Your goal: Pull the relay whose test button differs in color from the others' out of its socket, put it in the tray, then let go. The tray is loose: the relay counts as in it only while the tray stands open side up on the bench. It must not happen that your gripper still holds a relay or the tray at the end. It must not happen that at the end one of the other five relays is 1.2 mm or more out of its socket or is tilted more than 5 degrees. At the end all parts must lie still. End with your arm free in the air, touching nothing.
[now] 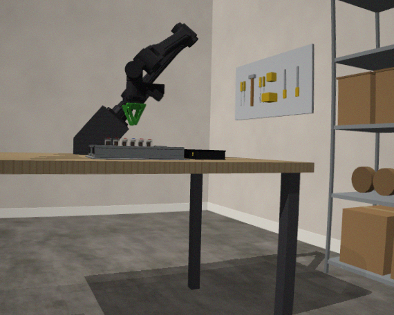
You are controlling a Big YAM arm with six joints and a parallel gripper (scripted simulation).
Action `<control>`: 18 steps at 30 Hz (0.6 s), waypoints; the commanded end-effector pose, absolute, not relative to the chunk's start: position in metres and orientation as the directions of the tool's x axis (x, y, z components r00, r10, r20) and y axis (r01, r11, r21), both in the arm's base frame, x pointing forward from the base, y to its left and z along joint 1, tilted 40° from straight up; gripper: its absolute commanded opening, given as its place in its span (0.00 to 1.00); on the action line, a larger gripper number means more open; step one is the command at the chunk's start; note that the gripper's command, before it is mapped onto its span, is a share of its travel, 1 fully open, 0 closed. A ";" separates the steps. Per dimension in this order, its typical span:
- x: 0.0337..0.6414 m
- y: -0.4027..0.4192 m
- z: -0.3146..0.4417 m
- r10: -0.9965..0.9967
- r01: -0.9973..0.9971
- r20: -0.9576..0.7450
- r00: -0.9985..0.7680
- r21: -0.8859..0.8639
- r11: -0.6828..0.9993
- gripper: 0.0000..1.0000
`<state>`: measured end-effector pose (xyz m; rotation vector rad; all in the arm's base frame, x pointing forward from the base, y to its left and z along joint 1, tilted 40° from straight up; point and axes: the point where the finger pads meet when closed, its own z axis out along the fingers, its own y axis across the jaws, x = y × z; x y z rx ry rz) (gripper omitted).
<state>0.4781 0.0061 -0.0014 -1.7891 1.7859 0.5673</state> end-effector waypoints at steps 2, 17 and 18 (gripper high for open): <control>0.490 -0.011 0.011 -0.772 -0.992 -0.635 0.038 -0.117 0.047 0.59; 0.494 -0.007 0.014 -0.772 -0.992 -0.633 0.052 -0.124 0.034 0.59; 0.494 -0.007 0.014 -0.772 -0.992 -0.633 0.052 -0.124 0.034 0.59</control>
